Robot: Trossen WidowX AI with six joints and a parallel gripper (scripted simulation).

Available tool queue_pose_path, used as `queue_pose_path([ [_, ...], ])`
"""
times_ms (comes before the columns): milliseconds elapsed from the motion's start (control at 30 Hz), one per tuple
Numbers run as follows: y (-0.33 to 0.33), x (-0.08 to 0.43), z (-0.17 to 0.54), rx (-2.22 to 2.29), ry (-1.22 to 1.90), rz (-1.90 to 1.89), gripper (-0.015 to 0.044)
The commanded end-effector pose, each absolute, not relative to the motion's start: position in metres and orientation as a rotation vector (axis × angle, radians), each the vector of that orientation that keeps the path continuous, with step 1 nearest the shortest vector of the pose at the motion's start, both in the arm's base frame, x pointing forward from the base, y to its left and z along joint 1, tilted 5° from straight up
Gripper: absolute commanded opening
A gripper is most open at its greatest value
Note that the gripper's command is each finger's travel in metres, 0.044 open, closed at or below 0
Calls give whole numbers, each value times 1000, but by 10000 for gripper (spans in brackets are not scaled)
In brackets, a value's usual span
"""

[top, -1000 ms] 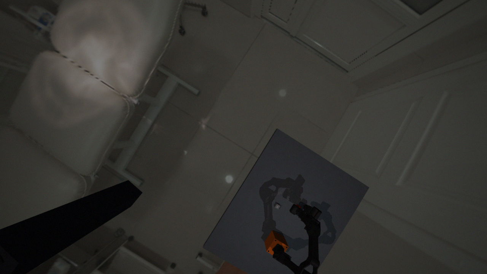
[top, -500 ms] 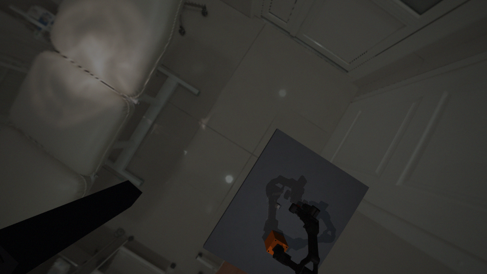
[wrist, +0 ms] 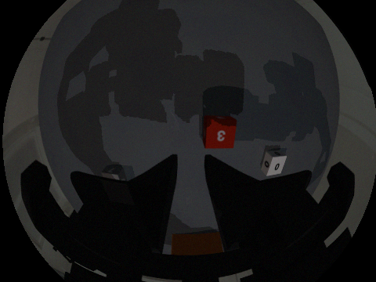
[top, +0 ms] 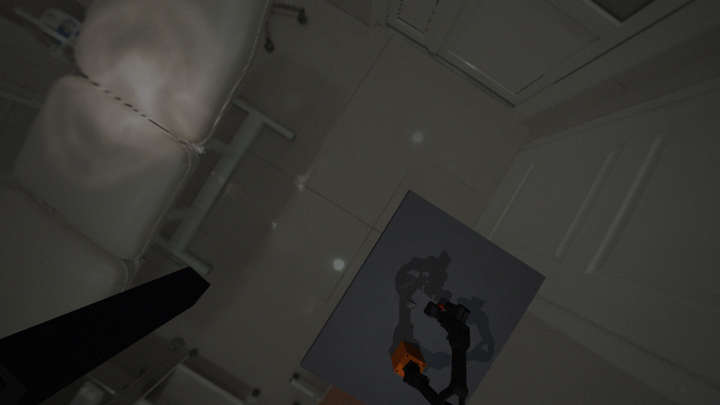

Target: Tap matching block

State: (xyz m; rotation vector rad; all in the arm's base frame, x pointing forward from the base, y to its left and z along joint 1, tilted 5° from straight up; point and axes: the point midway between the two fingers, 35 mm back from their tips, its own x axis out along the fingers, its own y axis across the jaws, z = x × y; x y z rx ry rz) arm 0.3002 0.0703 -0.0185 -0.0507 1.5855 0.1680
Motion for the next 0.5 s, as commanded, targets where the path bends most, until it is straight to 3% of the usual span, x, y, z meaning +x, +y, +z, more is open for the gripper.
queue_pose_path([
  [0,123,286,9,-66,1568,197,204],
  [233,208,235,55,-54,1567,195,387],
  [467,232,210,71,-47,1568,195,400],
])
